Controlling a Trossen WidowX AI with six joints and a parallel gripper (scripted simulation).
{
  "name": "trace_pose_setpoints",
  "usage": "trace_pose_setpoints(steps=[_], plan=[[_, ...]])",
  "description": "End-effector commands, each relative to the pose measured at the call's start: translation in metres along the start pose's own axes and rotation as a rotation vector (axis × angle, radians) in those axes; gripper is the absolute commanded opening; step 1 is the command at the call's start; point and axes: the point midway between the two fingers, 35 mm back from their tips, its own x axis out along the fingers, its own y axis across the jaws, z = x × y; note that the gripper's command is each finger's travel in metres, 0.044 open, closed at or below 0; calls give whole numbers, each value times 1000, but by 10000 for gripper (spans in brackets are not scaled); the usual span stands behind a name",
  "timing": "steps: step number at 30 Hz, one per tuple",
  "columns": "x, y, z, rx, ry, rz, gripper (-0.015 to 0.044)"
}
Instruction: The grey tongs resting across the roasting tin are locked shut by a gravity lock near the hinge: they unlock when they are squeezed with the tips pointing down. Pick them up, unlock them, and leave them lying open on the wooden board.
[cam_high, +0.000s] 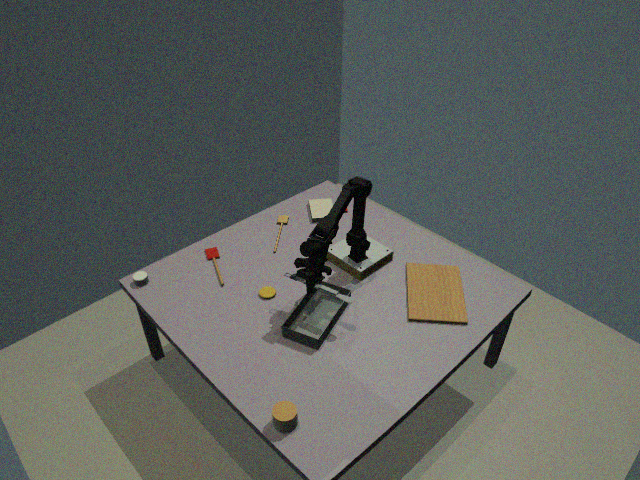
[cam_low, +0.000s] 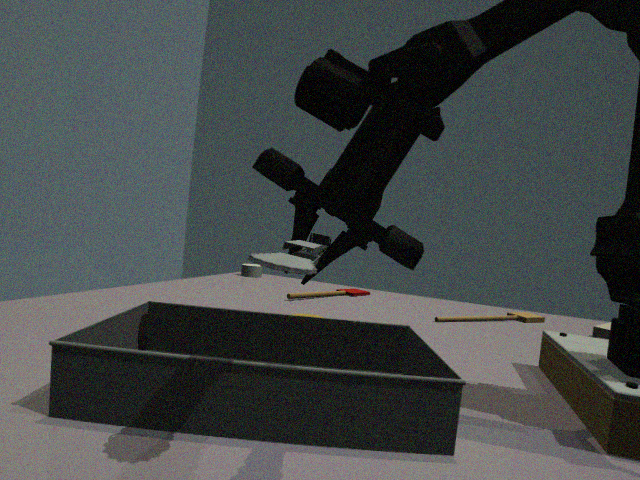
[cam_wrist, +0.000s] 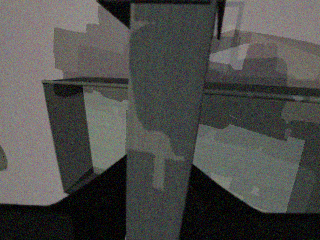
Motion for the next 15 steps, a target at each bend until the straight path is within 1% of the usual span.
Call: trace_pose_setpoints(steps=[1, 15], plan=[[0, 4, 0, 6, -3, -30, -150], [4, 6, -1, 8, -1, -222, -150]])
